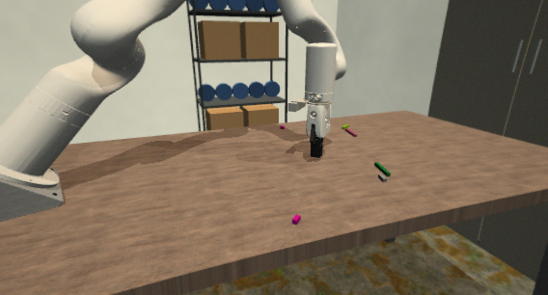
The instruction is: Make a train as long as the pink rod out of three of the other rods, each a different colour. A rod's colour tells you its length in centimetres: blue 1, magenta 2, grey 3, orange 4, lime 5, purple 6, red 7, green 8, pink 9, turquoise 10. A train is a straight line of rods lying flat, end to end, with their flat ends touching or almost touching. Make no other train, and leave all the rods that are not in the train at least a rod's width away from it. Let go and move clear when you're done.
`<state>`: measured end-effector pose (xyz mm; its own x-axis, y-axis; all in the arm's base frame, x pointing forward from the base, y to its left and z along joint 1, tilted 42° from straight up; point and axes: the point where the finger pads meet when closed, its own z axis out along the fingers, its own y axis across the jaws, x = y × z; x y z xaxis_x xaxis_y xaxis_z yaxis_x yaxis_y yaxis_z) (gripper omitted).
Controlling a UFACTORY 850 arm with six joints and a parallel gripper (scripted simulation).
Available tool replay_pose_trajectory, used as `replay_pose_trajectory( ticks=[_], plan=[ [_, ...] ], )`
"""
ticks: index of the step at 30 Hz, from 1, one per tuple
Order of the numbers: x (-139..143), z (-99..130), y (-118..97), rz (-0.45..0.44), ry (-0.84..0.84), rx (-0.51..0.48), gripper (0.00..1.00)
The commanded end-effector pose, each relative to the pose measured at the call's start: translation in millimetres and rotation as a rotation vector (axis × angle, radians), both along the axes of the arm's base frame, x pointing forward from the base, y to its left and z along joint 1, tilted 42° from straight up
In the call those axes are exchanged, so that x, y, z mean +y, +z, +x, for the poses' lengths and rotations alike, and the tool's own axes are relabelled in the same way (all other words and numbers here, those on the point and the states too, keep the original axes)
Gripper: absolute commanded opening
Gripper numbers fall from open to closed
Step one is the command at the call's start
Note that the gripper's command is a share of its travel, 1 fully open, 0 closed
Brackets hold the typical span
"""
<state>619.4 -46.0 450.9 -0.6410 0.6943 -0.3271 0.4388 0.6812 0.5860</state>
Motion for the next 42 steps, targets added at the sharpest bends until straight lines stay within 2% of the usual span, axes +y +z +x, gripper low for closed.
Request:
replay_pose_trajectory(
  ticks=[1, 42],
  plan=[
    [-0.1, 0.3, 1.3, 0.000, 0.000, -0.002, 0.04],
    [1.9, 5.3, -4.3, 0.000, 0.000, -0.002, 0.04]
  ],
)
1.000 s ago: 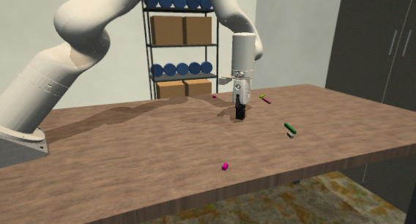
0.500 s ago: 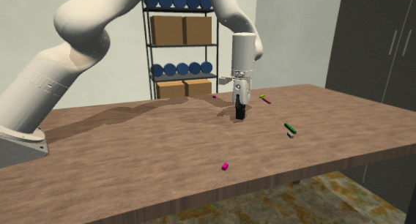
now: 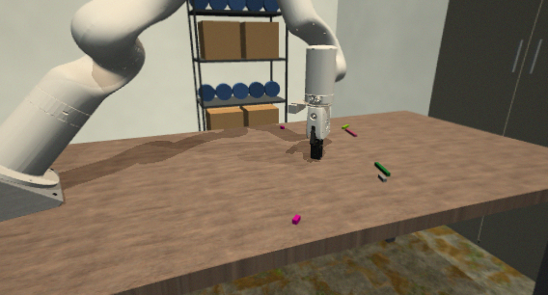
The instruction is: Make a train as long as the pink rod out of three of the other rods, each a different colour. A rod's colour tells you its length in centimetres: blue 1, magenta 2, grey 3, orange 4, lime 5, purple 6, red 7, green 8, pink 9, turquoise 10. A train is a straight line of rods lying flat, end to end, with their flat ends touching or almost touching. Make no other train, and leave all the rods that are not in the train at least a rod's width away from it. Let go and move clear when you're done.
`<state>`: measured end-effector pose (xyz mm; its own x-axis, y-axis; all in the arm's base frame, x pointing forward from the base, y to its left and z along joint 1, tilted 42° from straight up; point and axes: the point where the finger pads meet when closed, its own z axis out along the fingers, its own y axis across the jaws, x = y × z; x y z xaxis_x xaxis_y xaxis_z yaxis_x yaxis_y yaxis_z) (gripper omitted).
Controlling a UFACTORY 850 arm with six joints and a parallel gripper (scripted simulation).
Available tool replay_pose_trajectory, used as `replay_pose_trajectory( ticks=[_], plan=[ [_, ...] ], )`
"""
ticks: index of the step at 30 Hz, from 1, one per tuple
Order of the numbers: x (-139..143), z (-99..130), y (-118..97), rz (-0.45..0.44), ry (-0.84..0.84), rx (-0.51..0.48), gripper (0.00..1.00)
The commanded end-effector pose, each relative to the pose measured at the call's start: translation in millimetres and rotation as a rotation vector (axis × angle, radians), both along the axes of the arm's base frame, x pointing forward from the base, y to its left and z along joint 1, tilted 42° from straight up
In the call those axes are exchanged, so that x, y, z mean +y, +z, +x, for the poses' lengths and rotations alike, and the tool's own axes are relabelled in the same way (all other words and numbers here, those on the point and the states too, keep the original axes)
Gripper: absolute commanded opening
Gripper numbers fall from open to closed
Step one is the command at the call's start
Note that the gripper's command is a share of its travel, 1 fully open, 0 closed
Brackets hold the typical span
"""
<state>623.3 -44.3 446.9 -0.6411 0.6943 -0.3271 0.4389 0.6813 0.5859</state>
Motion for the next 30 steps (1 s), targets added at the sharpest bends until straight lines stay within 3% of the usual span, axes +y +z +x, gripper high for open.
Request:
replay_pose_trajectory(
  ticks=[1, 30],
  plan=[
    [0.4, 1.9, -0.8, 0.000, 0.000, -0.002, 0.04],
    [1.1, 3.9, -3.2, 0.000, 0.000, -0.002, 0.04]
  ],
)
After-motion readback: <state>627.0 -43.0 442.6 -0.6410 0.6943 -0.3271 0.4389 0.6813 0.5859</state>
